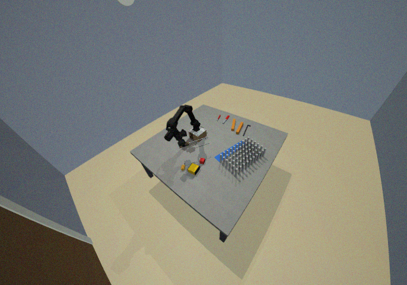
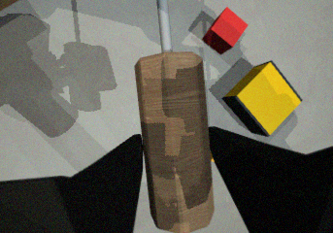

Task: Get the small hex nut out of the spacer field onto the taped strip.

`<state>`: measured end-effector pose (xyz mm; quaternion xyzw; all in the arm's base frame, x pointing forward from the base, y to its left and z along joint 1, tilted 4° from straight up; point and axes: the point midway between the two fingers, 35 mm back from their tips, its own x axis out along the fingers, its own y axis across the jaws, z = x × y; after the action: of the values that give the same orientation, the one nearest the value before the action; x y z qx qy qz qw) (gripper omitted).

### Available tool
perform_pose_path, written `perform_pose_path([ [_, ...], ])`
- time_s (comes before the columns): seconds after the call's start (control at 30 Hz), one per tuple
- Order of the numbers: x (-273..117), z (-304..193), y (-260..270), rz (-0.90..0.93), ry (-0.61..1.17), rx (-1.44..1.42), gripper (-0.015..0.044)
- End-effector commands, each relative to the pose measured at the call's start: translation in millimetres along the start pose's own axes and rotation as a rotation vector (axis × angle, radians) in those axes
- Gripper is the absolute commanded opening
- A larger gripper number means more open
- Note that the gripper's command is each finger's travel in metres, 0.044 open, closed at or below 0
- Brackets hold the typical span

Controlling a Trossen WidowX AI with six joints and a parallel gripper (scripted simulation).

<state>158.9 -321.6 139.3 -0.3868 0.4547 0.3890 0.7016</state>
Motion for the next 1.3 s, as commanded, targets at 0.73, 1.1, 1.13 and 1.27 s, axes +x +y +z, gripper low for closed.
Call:
perform_pose_path([
  [0.73,-15.0,-52.2,29.3,-0.122,-0.015,-0.173,0.0],
  [1.1,-3.9,-57.7,29.3,-0.122,-0.014,-0.173,0.0],
  [1.13,-2.9,-58.2,29.4,-0.122,-0.014,-0.173,0.0],
  [1.27,1.1,-60.1,29.5,-0.122,-0.014,-0.173,0.0],
])
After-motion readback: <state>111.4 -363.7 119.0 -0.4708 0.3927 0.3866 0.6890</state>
